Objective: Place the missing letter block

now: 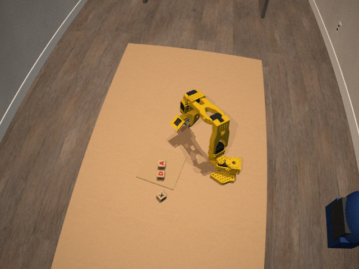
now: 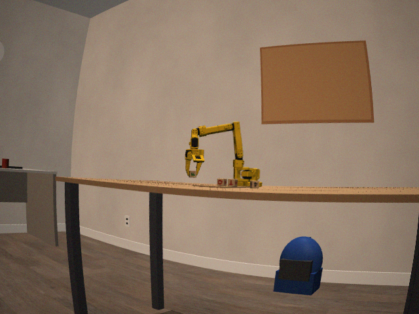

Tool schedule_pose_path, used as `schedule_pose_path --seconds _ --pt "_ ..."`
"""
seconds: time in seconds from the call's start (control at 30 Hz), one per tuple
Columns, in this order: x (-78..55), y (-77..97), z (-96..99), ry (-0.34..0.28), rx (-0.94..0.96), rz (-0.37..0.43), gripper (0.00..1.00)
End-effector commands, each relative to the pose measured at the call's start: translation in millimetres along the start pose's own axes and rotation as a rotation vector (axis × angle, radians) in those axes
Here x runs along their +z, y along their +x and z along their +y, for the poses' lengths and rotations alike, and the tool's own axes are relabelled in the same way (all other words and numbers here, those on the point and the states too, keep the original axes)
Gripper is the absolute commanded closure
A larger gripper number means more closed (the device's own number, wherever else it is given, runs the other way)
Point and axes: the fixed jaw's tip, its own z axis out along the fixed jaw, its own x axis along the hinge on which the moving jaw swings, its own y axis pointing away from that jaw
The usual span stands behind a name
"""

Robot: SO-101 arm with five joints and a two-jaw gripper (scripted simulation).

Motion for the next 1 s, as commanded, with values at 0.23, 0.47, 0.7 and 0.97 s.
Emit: schedule_pose_path --seconds 0.23,0.47,0.7,0.97 --pt "-36.0 0.1 -8.4 0.104 0.000 0.017 1.00" --pt "-36.1 -1.2 -8.6 0.104 -0.006 0.017 1.00" --pt "-34.9 -32.9 -12.0 0.105 -0.167 0.011 1.00" --pt "-32.6 -88.5 -5.9 0.105 -0.449 0.002 1.00"
